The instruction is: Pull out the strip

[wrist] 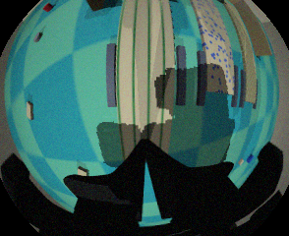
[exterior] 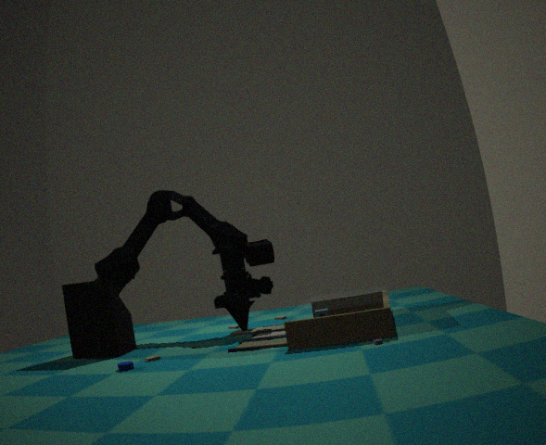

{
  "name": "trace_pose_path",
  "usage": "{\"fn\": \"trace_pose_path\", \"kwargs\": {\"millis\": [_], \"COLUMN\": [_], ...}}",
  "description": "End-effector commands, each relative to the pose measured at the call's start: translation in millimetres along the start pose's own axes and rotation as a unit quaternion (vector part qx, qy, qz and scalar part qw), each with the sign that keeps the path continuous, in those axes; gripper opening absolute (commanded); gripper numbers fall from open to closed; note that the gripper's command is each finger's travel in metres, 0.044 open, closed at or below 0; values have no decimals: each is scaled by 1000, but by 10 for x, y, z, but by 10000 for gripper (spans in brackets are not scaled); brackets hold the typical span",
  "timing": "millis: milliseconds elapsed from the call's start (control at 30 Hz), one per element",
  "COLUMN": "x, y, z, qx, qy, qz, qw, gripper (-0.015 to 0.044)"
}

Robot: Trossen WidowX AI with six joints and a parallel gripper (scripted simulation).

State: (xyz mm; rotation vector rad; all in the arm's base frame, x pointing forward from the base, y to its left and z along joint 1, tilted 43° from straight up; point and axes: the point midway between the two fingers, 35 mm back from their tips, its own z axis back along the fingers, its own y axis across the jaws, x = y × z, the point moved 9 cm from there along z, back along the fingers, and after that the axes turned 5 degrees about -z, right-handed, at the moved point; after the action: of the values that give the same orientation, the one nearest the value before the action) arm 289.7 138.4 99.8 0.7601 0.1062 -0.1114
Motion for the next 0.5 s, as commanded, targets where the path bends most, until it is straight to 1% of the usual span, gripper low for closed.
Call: {"fn": "trace_pose_path", "kwargs": {"millis": [0, 467], "x": [-111, -313], "y": [-20, -41], "z": [-48, -45], "qx": [-5, -5], "qy": [10, 10], "qz": [-3, -3], "qw": [1000, 1000], "gripper": [0, 0]}}
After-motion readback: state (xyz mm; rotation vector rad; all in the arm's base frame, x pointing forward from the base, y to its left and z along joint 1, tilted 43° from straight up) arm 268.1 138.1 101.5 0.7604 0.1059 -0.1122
